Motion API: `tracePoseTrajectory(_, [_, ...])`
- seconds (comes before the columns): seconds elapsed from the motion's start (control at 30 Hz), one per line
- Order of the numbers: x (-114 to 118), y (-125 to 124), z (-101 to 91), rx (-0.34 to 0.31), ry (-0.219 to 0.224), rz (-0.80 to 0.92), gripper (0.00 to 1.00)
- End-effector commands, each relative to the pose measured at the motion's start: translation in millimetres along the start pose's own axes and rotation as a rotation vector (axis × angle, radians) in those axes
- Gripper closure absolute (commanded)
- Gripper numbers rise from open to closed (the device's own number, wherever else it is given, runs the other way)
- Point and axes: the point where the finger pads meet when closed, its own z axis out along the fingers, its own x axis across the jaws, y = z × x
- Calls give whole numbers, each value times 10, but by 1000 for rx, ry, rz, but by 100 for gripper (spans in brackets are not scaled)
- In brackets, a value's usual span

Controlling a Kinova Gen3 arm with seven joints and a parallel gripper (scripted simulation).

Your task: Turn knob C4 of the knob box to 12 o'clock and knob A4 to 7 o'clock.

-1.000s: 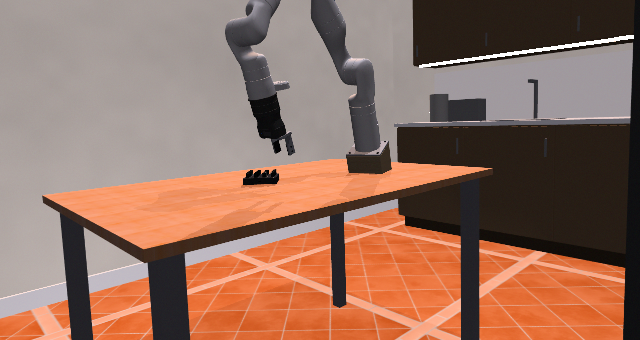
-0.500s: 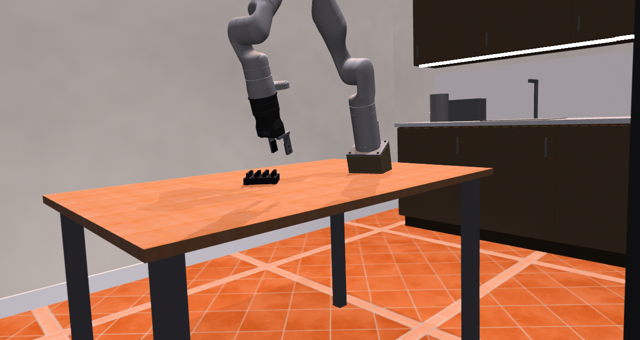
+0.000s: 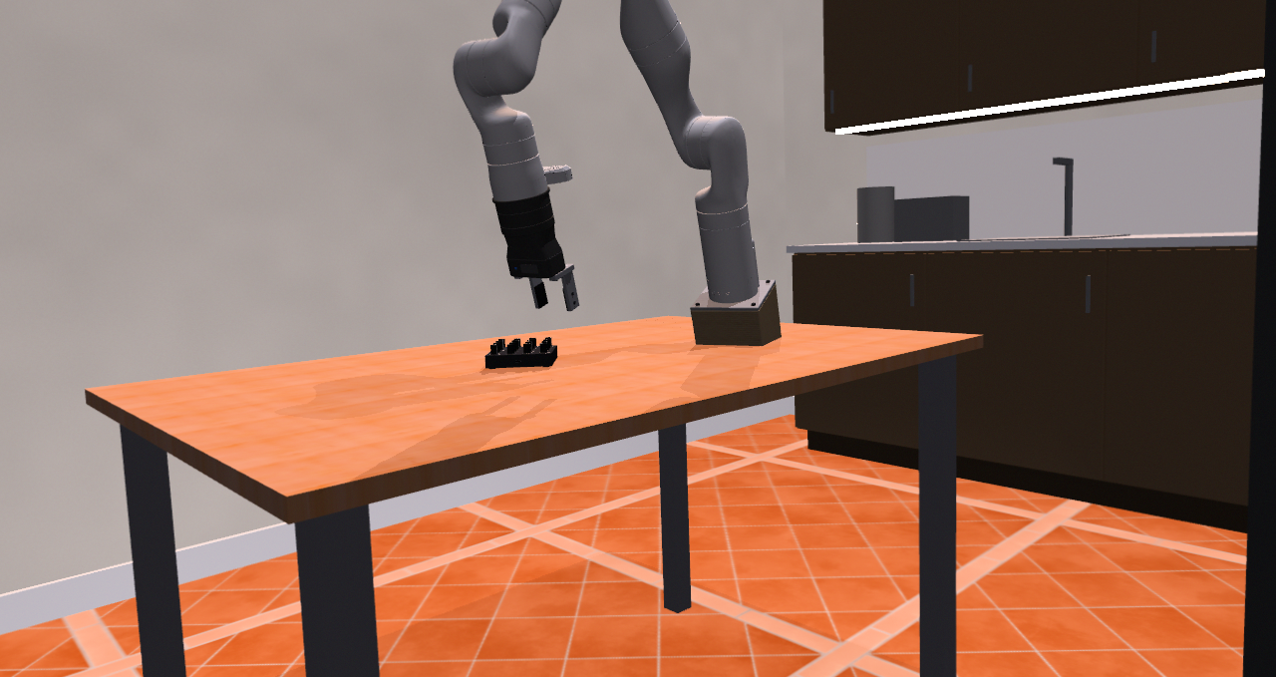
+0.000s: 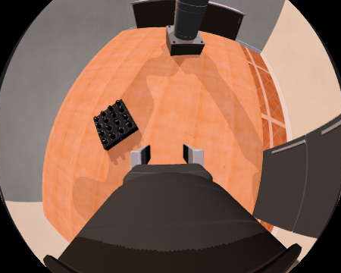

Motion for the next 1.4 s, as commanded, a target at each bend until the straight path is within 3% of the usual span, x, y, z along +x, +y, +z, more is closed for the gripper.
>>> tracePoseTrajectory(0.0, [-28,-15,1,0,0,4,0])
tracePoseTrajectory(0.2, [-129,-58,60,-4,-1,-63,0])
tracePoseTrajectory(0.7, [-755,-384,443,-45,-16,-577,0])
tracePoseTrajectory(0.77, [-755,-384,443,-45,-16,-577,0])
tracePoseTrajectory(1.27, [-1108,-648,695,-104,-54,-1078,0])
tracePoseTrajectory(1.37, [-1122,-663,707,-108,-58,-1109,0])
